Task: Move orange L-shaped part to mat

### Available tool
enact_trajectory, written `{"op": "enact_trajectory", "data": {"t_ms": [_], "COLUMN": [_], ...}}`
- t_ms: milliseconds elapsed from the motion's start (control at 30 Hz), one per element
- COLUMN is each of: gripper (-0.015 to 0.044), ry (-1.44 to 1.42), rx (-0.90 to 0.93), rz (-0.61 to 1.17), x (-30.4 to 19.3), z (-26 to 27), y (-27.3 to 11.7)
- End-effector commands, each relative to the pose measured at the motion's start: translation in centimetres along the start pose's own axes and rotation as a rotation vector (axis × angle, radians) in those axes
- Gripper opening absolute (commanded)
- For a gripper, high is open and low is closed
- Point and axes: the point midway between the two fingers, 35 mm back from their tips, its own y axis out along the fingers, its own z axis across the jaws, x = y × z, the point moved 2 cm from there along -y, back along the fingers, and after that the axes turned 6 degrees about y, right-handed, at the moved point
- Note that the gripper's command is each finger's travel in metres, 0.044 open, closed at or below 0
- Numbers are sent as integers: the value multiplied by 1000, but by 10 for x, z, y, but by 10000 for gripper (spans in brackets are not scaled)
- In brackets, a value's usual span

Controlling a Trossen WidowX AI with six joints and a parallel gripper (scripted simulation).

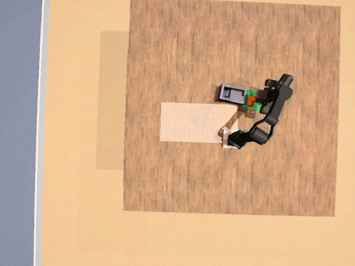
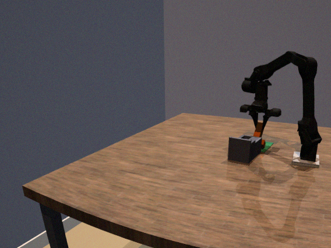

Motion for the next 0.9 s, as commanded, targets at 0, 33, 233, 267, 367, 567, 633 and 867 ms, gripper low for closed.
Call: {"op": "enact_trajectory", "data": {"t_ms": [0,33,233,267,367,567,633,867], "gripper": [0,0,53,79,157,315,368,400], "ry": [-4,-4,0,0,0,-1,-1,-4], "rx": [2,2,0,0,0,0,1,2], "rz": [4,4,0,0,0,0,1,4], "x": [-1,-1,0,0,0,0,-1,0], "z": [0,0,0,0,0,-2,-3,0], "y": [1,1,0,0,0,-11,-27,-89]}}
